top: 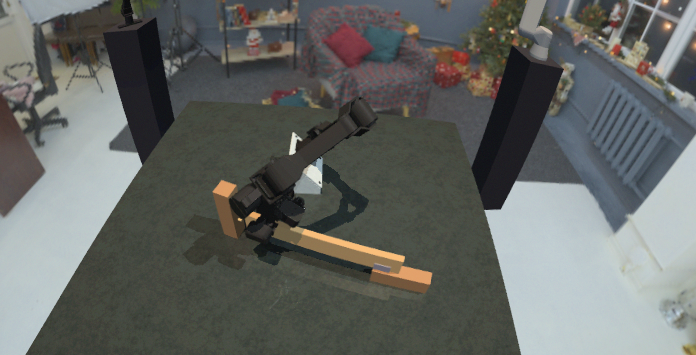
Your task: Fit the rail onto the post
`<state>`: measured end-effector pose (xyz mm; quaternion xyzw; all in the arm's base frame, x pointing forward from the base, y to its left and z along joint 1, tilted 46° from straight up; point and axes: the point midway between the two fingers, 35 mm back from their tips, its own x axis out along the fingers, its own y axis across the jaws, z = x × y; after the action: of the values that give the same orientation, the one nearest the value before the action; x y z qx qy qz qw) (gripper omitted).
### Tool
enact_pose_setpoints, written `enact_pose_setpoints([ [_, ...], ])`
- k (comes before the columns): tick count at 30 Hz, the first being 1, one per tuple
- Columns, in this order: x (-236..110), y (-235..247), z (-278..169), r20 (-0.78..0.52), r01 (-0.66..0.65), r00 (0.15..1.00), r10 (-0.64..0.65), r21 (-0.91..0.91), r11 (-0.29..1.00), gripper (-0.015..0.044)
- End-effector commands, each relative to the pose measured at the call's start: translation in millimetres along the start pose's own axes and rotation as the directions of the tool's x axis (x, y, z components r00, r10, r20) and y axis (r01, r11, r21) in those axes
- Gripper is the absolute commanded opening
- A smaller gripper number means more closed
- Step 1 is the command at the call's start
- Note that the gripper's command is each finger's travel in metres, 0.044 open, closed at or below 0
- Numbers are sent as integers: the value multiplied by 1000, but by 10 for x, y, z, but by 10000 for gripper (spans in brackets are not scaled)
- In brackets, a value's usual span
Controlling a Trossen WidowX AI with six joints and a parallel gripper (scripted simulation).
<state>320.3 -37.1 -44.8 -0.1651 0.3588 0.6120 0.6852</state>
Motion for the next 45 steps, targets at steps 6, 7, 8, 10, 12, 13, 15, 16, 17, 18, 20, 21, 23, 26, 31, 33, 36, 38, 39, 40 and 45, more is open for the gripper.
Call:
enact_pose_setpoints([
  [6, -43, -12, -49, -3, 8, 1000, -8, 0, 1000, 0],
  [7, -45, -13, -52, -3, 8, 1000, -8, 0, 1000, 0],
  [8, -46, -13, -55, -3, 8, 1000, -8, 0, 1000, 0],
  [10, -49, -14, -61, -3, 8, 1000, -8, 0, 1000, 0],
  [12, -52, -15, -67, -3, 8, 1000, -8, 0, 1000, 0],
  [13, -53, -16, -70, -3, 8, 1000, -8, 0, 1000, 0],
  [15, -56, -17, -76, -3, 8, 1000, -8, 0, 1000, 0],
  [16, -57, -17, -79, -3, 8, 1000, -8, 0, 1000, 0],
  [17, -58, -18, -82, -3, 8, 1000, -8, 0, 1000, 0],
  [18, -58, -19, -85, -3, 8, 1000, -8, 0, 1000, 0],
  [20, -59, -20, -91, -3, 8, 1000, -8, 0, 1000, 0],
  [21, -59, -20, -94, -3, 8, 1000, -8, 0, 1000, 0],
  [23, -58, -21, -100, -3, 8, 1000, -8, 0, 1000, 0],
  [26, -56, -23, -109, -3, 8, 1000, -8, 0, 1000, 0],
  [31, -51, -24, -123, -3, 8, 1000, -8, 0, 1000, 0],
  [33, -49, -25, -128, -3, 8, 1000, -8, 0, 1000, 0],
  [36, -45, -25, -137, -3, 8, 1000, -8, 0, 1000, 0],
  [38, -42, -26, -142, -3, 8, 1000, -8, 0, 1000, 0],
  [39, -41, -26, -145, -4, 8, 1000, -8, 0, 1000, 0],
  [40, -40, -26, -148, -4, 8, 1000, -8, 0, 1000, 0],
  [45, -37, -26, -163, -4, 8, 1000, -8, 0, 1000, 0],
])
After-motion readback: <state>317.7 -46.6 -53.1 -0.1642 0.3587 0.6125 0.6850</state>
